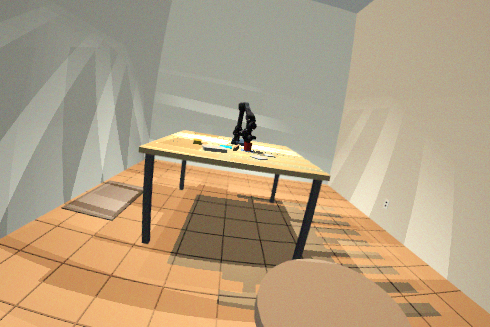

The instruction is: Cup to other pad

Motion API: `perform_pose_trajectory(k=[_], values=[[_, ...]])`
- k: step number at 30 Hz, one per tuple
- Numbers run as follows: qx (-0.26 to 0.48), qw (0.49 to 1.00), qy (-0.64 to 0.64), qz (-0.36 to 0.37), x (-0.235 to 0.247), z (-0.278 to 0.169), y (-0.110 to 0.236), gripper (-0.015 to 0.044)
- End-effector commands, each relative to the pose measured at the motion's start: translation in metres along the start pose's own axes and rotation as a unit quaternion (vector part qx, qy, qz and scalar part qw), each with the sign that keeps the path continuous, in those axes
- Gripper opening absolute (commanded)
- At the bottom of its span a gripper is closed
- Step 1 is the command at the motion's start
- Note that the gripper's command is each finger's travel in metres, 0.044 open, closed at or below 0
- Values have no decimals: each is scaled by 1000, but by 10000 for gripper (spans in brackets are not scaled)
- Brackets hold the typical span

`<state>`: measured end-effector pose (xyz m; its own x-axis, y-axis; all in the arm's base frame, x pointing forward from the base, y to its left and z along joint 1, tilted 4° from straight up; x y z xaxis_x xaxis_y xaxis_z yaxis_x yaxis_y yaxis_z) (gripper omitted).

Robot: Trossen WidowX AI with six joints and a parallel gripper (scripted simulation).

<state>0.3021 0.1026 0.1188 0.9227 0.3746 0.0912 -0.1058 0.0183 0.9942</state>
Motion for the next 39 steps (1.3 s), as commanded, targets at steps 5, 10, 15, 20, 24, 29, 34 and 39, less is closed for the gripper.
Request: perform_pose_trajectory(k=[5, 10, 15, 20, 24, 29, 34, 39], values=[[0, 1000, 0, -1, 0, 0, -1, 122], [0, 1000, 0, -1, 0, 0, -1, 29], [0, 1000, 0, -1, 0, 0, -1, 0], [0, 1000, 0, -1, 0, 0, 1, 0], [0, 1000, 0, -2, 1, 0, 10, 0], [-1, 1000, 1, -3, 0, 0, 28, 0], [-1, 1000, 2, -4, -2, -1, 47, 0], [-1, 1000, 2, -4, -4, -2, 52, 0]])
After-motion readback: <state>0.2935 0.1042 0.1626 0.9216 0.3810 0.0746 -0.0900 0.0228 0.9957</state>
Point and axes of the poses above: the point midway between the two fingers, 35 mm back from their tips, its own y axis back along the fingers, its own x axis across the jaws, z = x × y, the point moved 5 cm from there along y, back along the fingers, and after that the axes turned 11 degrees about -y, right-handed, at the moved point
